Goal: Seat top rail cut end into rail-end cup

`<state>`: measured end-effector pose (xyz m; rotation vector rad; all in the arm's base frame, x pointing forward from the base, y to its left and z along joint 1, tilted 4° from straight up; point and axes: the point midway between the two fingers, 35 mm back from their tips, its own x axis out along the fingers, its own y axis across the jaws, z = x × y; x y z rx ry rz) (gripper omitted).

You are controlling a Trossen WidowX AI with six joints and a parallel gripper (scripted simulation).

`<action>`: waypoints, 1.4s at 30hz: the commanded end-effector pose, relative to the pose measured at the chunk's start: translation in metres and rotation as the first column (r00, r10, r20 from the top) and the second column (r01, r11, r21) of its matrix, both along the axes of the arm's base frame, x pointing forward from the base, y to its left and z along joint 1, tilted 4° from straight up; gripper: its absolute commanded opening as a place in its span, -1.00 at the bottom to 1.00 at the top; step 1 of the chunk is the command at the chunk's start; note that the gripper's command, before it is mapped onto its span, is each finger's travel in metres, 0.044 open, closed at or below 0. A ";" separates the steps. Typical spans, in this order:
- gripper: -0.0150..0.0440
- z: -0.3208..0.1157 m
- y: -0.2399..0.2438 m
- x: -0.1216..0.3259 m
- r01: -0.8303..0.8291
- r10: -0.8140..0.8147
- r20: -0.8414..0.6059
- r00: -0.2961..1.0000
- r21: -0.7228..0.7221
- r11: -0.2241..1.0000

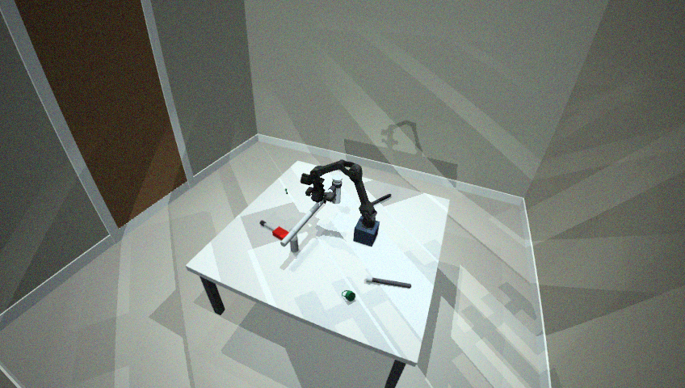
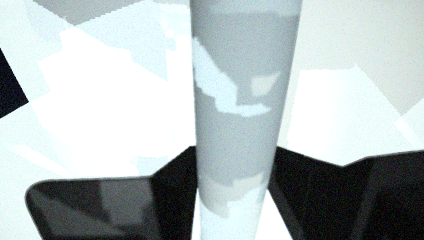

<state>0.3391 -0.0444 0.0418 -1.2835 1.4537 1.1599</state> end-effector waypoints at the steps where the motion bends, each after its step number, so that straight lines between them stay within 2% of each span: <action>1: -0.49 0.004 -0.005 0.000 -0.004 0.004 0.005 1.000 -0.014 1.000; 42: -0.49 0.005 -0.019 0.000 -0.004 0.004 0.005 1.000 -0.015 1.000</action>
